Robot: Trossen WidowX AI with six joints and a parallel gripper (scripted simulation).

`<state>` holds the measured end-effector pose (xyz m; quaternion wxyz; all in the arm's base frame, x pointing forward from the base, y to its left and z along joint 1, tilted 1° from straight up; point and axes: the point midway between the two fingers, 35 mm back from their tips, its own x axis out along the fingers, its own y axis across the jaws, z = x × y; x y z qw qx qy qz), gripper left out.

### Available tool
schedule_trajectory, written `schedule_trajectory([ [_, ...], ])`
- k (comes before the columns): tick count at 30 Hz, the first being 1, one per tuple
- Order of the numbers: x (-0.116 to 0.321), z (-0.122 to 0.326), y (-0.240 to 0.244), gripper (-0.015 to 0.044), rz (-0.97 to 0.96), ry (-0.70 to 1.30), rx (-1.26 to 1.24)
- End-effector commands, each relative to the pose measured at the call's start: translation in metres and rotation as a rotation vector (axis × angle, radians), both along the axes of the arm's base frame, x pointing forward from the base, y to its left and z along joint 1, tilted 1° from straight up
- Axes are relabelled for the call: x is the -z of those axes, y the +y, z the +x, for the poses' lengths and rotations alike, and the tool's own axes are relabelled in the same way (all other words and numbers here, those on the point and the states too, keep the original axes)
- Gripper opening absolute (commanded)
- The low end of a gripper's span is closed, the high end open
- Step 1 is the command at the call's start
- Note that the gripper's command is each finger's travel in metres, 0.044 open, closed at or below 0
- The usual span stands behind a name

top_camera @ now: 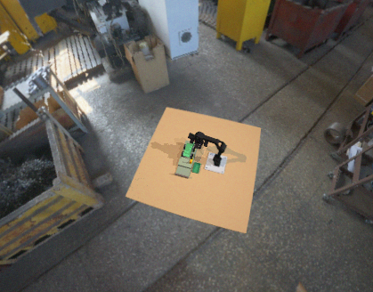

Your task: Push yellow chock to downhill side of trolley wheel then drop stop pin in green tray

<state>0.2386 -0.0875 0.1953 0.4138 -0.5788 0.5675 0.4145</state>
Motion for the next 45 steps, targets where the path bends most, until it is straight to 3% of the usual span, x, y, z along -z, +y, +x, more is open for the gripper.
schedule_trajectory([
  [1,0.002,-0.001,0.016,0.0,-0.005,-0.005,0.001],
  [45,0.031,-0.006,0.179,0.0,0.008,-0.004,0.001],
])
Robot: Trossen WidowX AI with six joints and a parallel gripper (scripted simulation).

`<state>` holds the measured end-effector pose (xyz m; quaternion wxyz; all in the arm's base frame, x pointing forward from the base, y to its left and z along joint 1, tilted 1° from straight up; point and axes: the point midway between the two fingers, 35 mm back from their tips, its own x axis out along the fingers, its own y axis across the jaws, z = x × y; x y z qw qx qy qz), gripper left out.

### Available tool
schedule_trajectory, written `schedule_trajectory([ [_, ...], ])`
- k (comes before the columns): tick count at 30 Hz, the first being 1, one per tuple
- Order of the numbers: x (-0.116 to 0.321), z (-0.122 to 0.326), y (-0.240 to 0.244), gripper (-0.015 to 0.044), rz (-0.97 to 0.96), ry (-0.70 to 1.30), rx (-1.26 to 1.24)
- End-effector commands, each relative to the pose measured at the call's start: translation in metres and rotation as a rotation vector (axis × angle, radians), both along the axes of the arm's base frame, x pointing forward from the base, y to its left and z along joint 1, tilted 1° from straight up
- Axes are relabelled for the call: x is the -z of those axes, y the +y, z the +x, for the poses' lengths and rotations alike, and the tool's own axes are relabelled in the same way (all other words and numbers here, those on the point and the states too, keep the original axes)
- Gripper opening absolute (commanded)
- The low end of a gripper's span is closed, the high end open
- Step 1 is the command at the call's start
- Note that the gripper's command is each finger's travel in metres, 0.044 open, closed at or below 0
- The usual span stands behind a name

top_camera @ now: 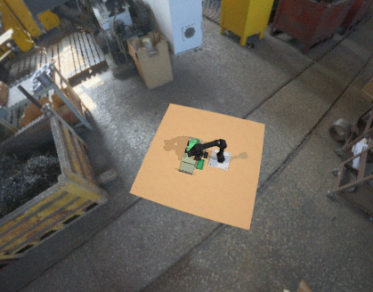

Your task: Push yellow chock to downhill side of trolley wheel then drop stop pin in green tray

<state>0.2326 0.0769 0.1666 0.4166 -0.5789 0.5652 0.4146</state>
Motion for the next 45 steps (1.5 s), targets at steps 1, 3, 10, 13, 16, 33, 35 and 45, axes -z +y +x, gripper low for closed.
schedule_trajectory([
  [1,0.003,-0.001,0.018,0.0,0.003,0.001,0.001],
  [3,0.004,-0.001,0.025,0.0,0.004,0.001,0.001],
  [10,0.008,-0.002,0.049,0.0,0.006,0.001,0.001],
  [13,0.008,-0.002,0.049,0.0,0.006,0.001,0.001],
  [16,0.008,-0.002,0.048,0.0,0.013,0.011,-0.037],
  [33,0.007,-0.003,0.045,0.0,0.095,0.124,-0.55],
  [35,0.007,-0.003,0.044,0.0,0.104,0.137,-0.611],
  [45,0.007,-0.003,0.042,0.0,0.148,0.195,-0.916],
])
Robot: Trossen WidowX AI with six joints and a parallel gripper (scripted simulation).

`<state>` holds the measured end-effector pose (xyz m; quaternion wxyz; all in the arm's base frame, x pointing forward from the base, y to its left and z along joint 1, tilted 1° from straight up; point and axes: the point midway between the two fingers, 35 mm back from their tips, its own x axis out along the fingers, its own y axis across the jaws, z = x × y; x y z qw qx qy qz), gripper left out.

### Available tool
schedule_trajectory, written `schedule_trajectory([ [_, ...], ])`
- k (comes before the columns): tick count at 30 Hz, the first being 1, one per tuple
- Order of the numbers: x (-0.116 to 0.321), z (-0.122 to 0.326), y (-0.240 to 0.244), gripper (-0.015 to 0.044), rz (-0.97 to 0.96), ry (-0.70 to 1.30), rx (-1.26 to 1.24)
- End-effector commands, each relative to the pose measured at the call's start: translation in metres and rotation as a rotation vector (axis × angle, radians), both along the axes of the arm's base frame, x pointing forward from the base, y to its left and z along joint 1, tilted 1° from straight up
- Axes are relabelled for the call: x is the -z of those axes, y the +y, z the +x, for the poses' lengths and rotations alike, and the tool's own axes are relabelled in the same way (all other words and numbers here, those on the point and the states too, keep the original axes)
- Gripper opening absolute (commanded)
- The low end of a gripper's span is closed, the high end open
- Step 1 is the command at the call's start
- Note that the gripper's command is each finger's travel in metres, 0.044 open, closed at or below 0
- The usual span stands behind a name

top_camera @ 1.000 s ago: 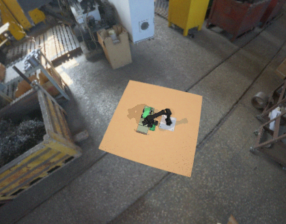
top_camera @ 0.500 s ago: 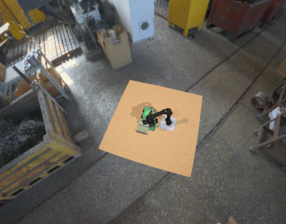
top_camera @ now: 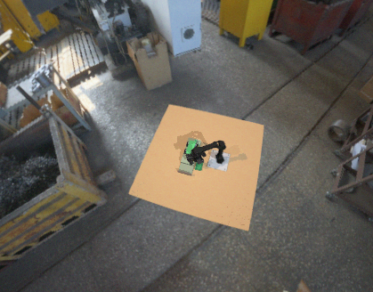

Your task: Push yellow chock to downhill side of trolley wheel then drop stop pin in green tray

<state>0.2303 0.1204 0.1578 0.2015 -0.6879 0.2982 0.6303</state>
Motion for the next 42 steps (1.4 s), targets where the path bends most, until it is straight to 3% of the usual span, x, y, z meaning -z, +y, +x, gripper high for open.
schedule_trajectory([
  [1,-0.002,-0.001,-0.002,0.0,0.028,0.017,-0.13],
  [20,-0.003,0.0,-0.005,0.0,0.117,0.07,-0.714],
  [42,0.018,-0.021,-0.006,0.0,0.128,0.079,-0.784],
])
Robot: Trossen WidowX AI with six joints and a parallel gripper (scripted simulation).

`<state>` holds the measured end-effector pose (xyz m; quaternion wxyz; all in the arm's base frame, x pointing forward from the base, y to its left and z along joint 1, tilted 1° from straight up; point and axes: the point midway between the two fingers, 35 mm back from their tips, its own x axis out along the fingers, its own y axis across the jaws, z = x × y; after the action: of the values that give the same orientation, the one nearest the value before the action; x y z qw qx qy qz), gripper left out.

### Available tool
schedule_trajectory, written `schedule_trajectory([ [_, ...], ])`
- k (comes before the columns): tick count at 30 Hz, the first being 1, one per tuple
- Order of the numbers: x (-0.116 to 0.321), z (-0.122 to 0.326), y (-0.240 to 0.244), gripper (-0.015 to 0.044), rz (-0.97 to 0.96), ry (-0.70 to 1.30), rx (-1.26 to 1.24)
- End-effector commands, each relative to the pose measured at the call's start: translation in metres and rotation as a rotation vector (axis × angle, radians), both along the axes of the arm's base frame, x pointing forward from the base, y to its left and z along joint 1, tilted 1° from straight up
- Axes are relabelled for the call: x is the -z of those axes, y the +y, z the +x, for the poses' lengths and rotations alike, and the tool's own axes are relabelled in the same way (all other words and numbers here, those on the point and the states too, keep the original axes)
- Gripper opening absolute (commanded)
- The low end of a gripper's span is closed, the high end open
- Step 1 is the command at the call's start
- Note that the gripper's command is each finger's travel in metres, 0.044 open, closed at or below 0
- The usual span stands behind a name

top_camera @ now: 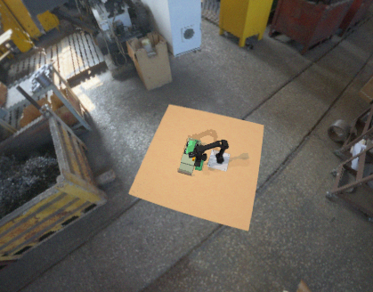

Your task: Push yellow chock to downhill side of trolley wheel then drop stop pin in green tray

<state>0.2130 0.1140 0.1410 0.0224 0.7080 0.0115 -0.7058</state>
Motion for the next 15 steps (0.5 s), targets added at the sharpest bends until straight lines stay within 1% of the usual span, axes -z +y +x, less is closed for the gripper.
schedule_trajectory([
  [1,0.001,-0.003,0.001,0.0,0.01,-0.008,-0.013],
  [11,0.022,-0.003,0.007,0.0,0.154,0.003,-0.012],
  [15,0.036,-0.003,0.013,0.0,0.181,0.003,-0.013],
])
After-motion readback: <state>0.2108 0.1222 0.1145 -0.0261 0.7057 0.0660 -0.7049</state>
